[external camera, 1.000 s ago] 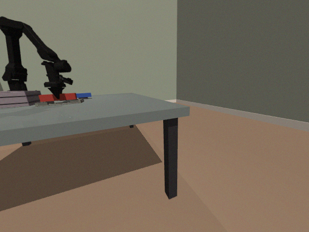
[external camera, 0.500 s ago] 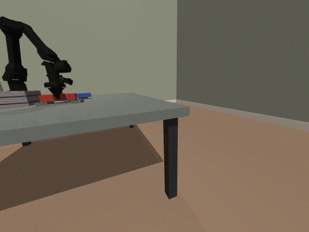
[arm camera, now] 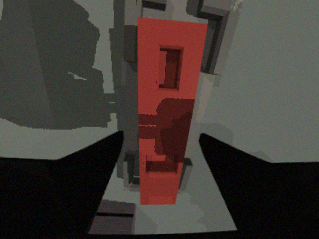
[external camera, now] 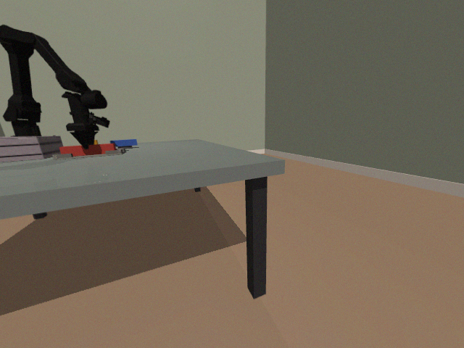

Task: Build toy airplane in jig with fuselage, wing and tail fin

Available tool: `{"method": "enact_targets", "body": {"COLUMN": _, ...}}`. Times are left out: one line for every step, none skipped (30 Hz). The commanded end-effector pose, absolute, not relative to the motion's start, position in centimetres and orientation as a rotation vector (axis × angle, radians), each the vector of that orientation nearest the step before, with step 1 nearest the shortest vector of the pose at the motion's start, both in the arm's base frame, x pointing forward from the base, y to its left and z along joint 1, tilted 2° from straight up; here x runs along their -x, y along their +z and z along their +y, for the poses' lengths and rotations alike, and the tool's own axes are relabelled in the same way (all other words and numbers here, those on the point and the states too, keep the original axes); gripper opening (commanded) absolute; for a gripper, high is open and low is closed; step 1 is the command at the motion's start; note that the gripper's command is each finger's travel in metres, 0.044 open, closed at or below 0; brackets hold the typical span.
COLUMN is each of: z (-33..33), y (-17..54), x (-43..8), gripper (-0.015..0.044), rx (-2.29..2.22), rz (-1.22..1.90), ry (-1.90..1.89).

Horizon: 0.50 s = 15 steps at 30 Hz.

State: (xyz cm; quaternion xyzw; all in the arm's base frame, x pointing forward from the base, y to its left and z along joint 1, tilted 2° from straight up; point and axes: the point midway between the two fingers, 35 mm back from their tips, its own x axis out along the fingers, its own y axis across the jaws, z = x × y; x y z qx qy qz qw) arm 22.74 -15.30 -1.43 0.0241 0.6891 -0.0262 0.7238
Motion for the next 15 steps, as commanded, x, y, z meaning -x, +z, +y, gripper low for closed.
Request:
{"method": "enact_targets", "body": {"z": -15.3, "y": -1.4, "x": -22.7, "gripper": 0.044, "rx": -0.053, "rz": 1.521, "ry": -0.058}}
{"method": "enact_targets", "body": {"z": -15.3, "y": -1.4, "x": -22.7, "gripper": 0.044, "rx": -0.053, "rz": 1.521, "ry": -0.058}}
{"method": "enact_targets", "body": {"z": -15.3, "y": -1.4, "x": -22.7, "gripper": 0.044, "rx": -0.053, "rz": 1.521, "ry": -0.058}}
{"method": "enact_targets", "body": {"z": -15.3, "y": -1.4, "x": -22.7, "gripper": 0.044, "rx": -0.053, "rz": 1.521, "ry": -0.058}}
{"method": "enact_targets", "body": {"z": -15.3, "y": -1.4, "x": -22.7, "gripper": 0.044, "rx": -0.053, "rz": 1.521, "ry": -0.058}}
{"method": "enact_targets", "body": {"z": -15.3, "y": -1.1, "x": -22.8, "gripper": 0.044, "rx": -0.053, "rz": 1.521, "ry": -0.058}}
{"method": "enact_targets", "body": {"z": -15.4, "y": -0.3, "x": -22.9, "gripper": 0.044, "rx": -0.053, "rz": 1.521, "ry": -0.058}}
{"method": "enact_targets", "body": {"z": -15.6, "y": 1.1, "x": -23.0, "gripper": 0.044, "rx": -0.053, "rz": 1.52, "ry": -0.058}}
{"method": "enact_targets", "body": {"z": -15.6, "y": 2.9, "x": -23.0, "gripper": 0.044, "rx": -0.053, "rz": 1.519, "ry": -0.058}}
{"method": "enact_targets", "body": {"z": -15.6, "y": 4.7, "x": -22.9, "gripper": 0.044, "rx": -0.054, "rz": 1.519, "ry": -0.058}}
{"method": "enact_targets", "body": {"z": -15.6, "y": 6.6, "x": -22.7, "gripper": 0.044, "rx": -0.054, "rz": 1.518, "ry": -0.058}}
{"method": "enact_targets", "body": {"z": -15.5, "y": 8.1, "x": -22.5, "gripper": 0.044, "rx": -0.055, "rz": 1.518, "ry": -0.058}}
{"method": "enact_targets", "body": {"z": -15.4, "y": 9.0, "x": -22.3, "gripper": 0.044, "rx": -0.055, "rz": 1.518, "ry": -0.058}}
{"method": "enact_targets", "body": {"z": -15.3, "y": 9.3, "x": -22.2, "gripper": 0.044, "rx": -0.055, "rz": 1.518, "ry": -0.057}}
{"method": "enact_targets", "body": {"z": -15.3, "y": 9.3, "x": -22.2, "gripper": 0.044, "rx": -0.055, "rz": 1.518, "ry": -0.057}}
